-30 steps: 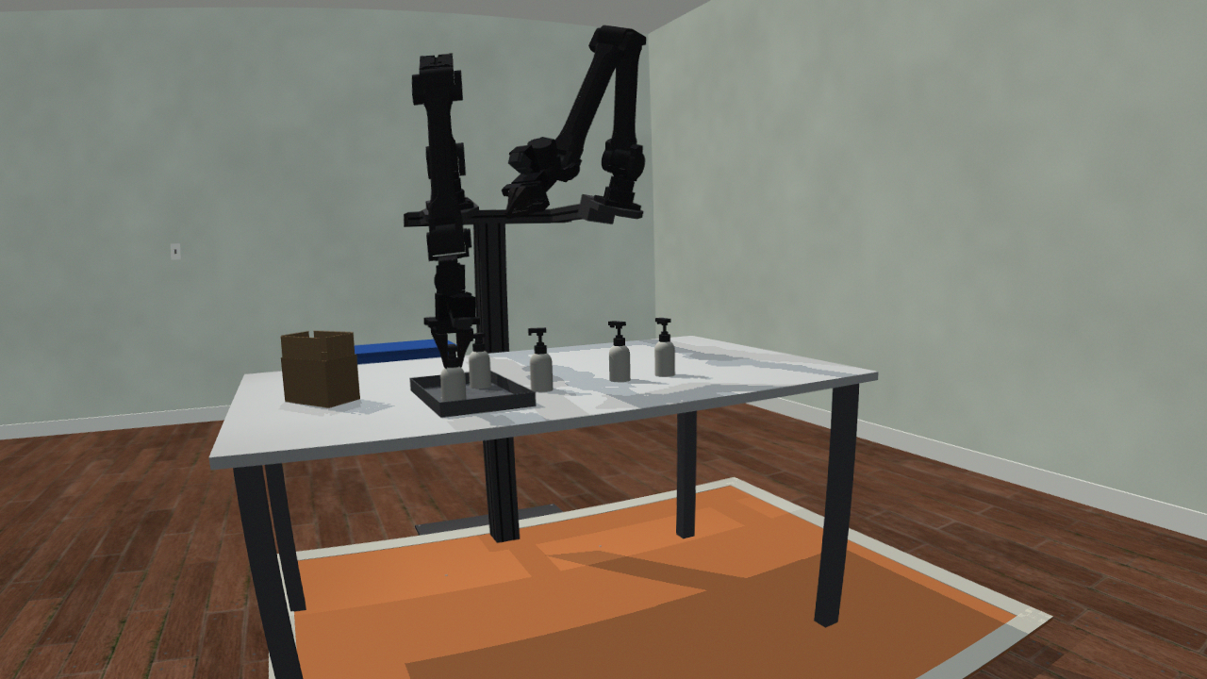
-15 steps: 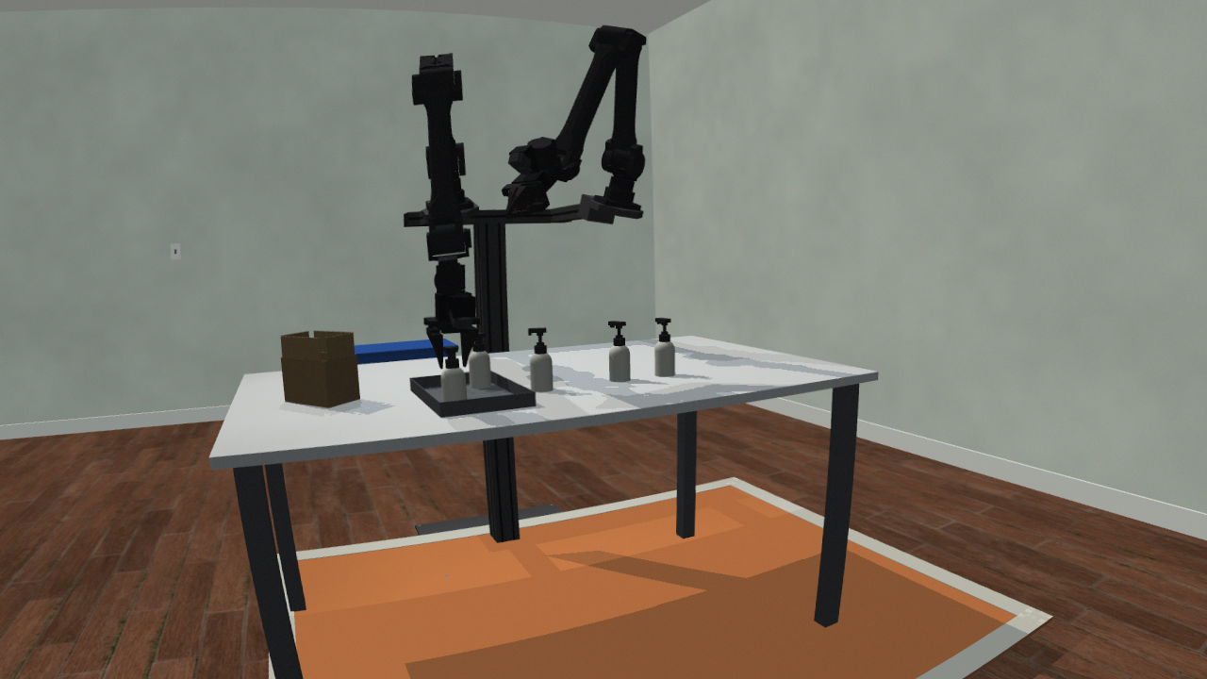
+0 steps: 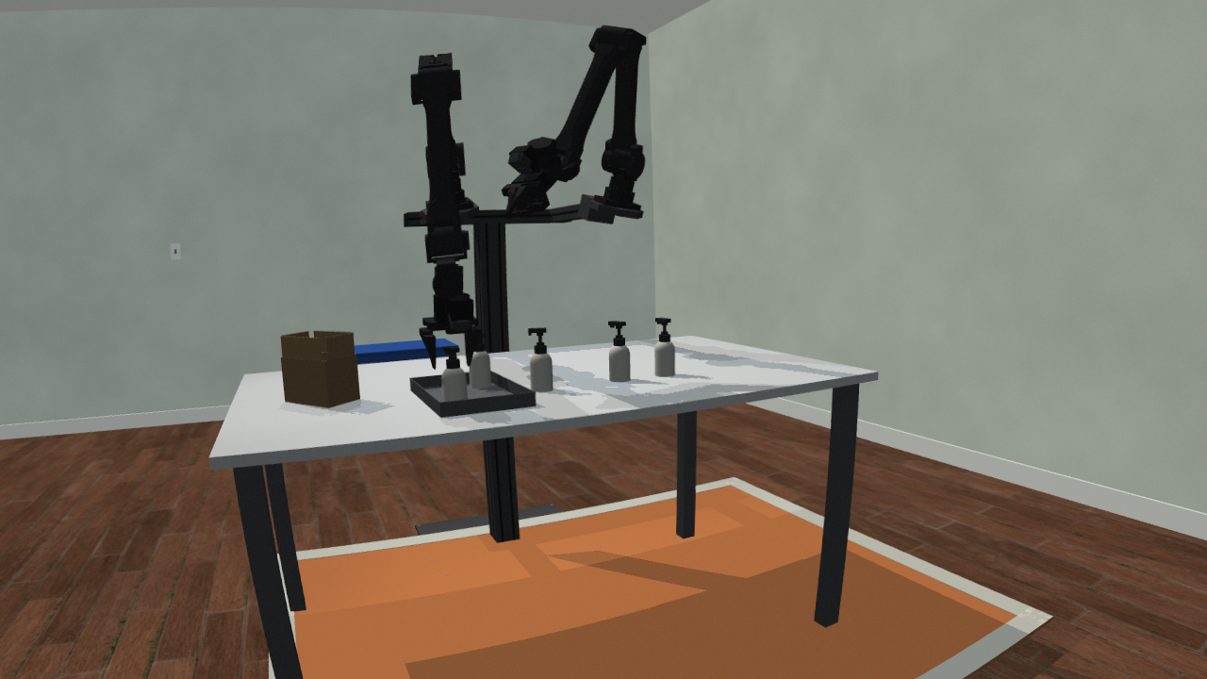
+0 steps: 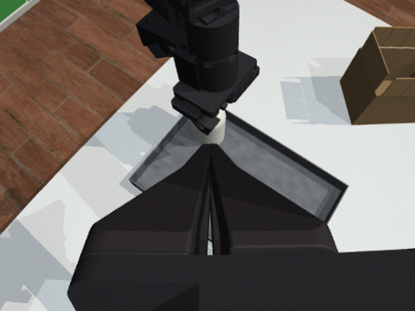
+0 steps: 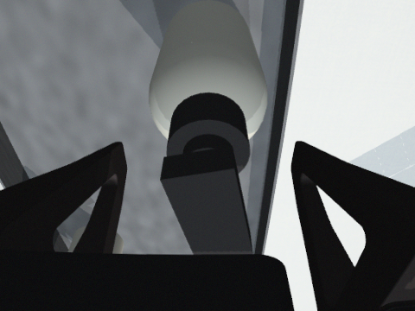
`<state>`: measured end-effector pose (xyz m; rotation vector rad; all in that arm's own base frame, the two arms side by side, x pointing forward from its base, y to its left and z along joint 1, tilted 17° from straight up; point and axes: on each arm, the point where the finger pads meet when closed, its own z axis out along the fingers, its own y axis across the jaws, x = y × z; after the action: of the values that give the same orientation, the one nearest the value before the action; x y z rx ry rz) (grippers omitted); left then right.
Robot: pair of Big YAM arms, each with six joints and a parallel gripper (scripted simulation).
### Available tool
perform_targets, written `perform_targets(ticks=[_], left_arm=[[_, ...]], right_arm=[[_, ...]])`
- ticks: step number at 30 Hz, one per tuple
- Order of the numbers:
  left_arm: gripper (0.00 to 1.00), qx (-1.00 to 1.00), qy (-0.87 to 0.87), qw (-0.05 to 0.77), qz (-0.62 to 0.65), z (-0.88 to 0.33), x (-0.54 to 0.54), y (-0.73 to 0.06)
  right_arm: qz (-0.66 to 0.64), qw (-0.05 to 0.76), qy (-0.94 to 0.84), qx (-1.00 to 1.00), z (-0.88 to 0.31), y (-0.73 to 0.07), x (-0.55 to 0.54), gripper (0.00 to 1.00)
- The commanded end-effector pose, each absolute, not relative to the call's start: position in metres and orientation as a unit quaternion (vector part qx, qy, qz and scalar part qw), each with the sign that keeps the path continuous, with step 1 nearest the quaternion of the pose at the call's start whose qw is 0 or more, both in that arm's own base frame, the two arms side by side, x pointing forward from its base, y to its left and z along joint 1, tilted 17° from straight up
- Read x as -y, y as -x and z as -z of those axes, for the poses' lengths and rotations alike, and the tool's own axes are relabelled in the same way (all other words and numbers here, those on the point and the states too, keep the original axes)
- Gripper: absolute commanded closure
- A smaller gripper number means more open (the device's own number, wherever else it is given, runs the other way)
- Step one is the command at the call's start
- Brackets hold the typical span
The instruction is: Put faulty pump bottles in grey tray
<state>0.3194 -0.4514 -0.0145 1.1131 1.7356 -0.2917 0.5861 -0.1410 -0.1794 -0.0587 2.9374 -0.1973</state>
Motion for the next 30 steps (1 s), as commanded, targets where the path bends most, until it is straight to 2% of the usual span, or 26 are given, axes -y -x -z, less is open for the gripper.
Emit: perform_targets(ticks=[1, 12, 22, 24, 30], left_arm=[[1.0, -0.715, -0.459, 0.513, 0.125, 0.008, 0.458, -0.323], [1.0, -0.715, -0.459, 0.513, 0.125, 0.008, 0.458, -0.323], [1.0, -0.715, -0.459, 0.513, 0.125, 0.008, 0.458, -0.323], [1.0, -0.715, -0.459, 0.513, 0.125, 0.008, 0.458, -0.323], [1.0, -0.715, -0.459, 0.513, 0.125, 0.008, 0.458, -0.323]], right_arm=[[0.072, 0.125, 0.02, -0.989, 0.141, -0.604, 0.143, 0.25], [0.071, 0.119, 0.021, -0.99, 0.112, -0.586, 0.12, 0.25], [0.077, 0.142, 0.019, -0.987, 0.115, -0.607, 0.139, 0.25], [0.076, 0.141, 0.02, -0.987, 0.103, -0.603, 0.135, 0.02], [0.072, 0.129, 0.02, -0.989, 0.053, -0.575, 0.121, 0.0]])
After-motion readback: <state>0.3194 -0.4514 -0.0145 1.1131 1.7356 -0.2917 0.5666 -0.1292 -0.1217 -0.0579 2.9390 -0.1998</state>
